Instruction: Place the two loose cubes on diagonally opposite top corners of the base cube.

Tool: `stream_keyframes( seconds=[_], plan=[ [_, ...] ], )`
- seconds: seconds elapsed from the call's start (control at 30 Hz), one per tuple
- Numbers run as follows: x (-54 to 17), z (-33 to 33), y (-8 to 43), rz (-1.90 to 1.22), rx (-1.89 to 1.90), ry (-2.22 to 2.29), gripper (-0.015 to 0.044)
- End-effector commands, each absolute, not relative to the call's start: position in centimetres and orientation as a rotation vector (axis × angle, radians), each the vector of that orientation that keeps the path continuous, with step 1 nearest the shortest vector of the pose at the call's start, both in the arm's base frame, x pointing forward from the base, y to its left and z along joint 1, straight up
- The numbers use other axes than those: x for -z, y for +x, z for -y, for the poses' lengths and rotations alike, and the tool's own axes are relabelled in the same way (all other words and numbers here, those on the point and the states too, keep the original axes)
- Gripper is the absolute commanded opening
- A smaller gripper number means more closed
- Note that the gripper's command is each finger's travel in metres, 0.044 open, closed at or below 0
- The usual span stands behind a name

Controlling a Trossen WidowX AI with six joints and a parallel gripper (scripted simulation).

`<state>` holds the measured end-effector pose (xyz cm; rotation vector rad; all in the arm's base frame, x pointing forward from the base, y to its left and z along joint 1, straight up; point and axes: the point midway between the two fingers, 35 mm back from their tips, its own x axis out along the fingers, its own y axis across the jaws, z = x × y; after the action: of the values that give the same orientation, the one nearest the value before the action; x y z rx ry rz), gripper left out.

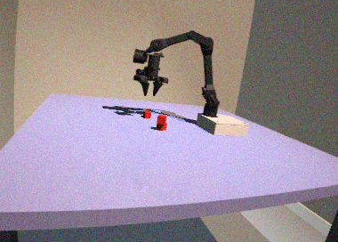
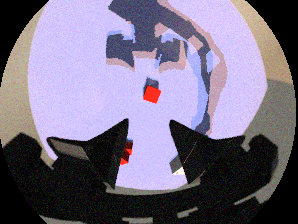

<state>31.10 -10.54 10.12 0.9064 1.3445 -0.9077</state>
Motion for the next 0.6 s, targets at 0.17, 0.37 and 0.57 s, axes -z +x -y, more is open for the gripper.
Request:
stream_keyframes(
  seconds=[0.17,0.37,0.57],
  plan=[
    [-10.7,12.7,30.5,-1.239,1.106,1.123,0.0265],
    [-10.1,12.7,30.6,-1.239,1.106,1.123,0.0265],
    [-5.0,12.8,30.7,-1.239,1.106,1.123,0.0265]
  ],
)
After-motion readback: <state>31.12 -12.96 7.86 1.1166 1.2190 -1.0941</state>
